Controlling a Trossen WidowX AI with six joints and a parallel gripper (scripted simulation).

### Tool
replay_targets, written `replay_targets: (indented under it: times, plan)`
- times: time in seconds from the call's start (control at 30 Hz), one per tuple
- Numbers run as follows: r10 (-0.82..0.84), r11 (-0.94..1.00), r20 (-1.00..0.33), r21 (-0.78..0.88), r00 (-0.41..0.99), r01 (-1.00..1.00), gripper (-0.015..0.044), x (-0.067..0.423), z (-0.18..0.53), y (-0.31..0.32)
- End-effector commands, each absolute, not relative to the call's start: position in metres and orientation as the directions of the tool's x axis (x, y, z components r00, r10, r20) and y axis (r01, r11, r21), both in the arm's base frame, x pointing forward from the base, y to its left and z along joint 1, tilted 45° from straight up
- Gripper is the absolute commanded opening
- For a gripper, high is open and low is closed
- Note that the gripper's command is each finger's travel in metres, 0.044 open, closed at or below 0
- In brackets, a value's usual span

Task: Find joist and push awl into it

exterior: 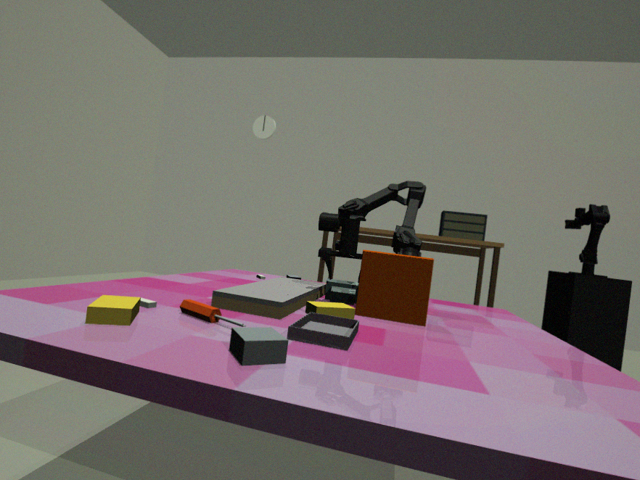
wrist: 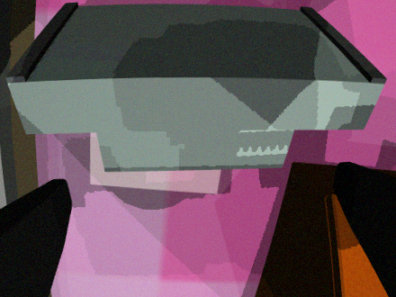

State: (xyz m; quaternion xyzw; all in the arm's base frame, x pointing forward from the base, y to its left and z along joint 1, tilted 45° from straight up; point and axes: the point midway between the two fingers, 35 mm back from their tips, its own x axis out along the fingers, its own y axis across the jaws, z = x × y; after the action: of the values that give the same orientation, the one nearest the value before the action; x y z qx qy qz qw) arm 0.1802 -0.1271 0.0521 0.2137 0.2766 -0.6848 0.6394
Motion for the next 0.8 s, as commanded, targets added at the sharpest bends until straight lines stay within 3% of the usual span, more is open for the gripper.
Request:
replay_targets:
  times: [0.0,0.77]
  plan:
    - [-0.772,-0.05,-0.63,-0.069,-0.082,0.996,0.044,0.179,0.052,-0.128]
    - [-0.77,-0.05,-0.633,-0.069,-0.083,0.996,0.044,0.178,0.03,-0.148]
